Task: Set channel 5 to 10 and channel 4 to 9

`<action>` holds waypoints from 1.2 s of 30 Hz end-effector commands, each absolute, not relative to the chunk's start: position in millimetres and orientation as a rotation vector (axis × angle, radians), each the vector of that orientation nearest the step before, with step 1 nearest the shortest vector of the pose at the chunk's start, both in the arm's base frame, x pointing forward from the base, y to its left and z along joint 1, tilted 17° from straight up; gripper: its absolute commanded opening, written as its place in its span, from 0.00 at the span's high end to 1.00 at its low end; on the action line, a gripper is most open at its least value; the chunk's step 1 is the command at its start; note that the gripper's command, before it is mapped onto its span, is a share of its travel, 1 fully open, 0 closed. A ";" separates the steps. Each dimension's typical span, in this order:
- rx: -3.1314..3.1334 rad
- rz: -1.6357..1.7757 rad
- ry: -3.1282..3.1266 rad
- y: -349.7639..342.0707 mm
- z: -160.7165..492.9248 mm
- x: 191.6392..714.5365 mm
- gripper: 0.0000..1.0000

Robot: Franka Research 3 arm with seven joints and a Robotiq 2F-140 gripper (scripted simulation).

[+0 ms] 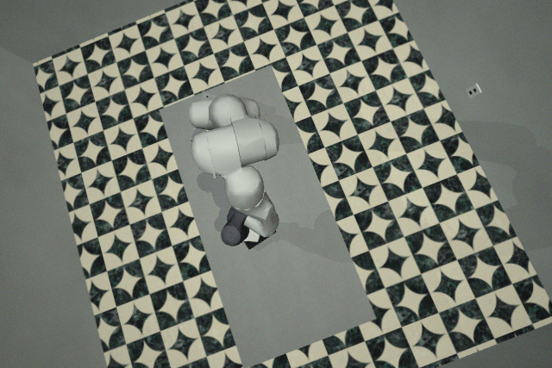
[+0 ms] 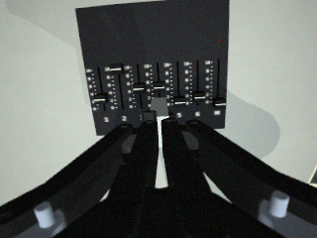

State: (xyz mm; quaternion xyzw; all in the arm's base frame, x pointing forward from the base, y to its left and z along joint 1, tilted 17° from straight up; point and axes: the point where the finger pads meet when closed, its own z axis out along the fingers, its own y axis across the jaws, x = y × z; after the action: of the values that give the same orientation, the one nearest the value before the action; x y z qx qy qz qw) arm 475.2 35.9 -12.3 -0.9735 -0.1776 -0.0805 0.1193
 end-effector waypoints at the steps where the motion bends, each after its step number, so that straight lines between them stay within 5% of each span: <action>1: -2.846 -0.244 -0.531 35.6 -13.5 477.4 1.00; 36: -2.846 -0.244 -0.531 36.7 -13.6 480.2 1.00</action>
State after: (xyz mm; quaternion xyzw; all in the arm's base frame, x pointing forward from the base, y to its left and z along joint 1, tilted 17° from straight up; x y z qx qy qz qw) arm 478.8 35.9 -13.4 -0.9730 -0.1796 -0.0835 0.1181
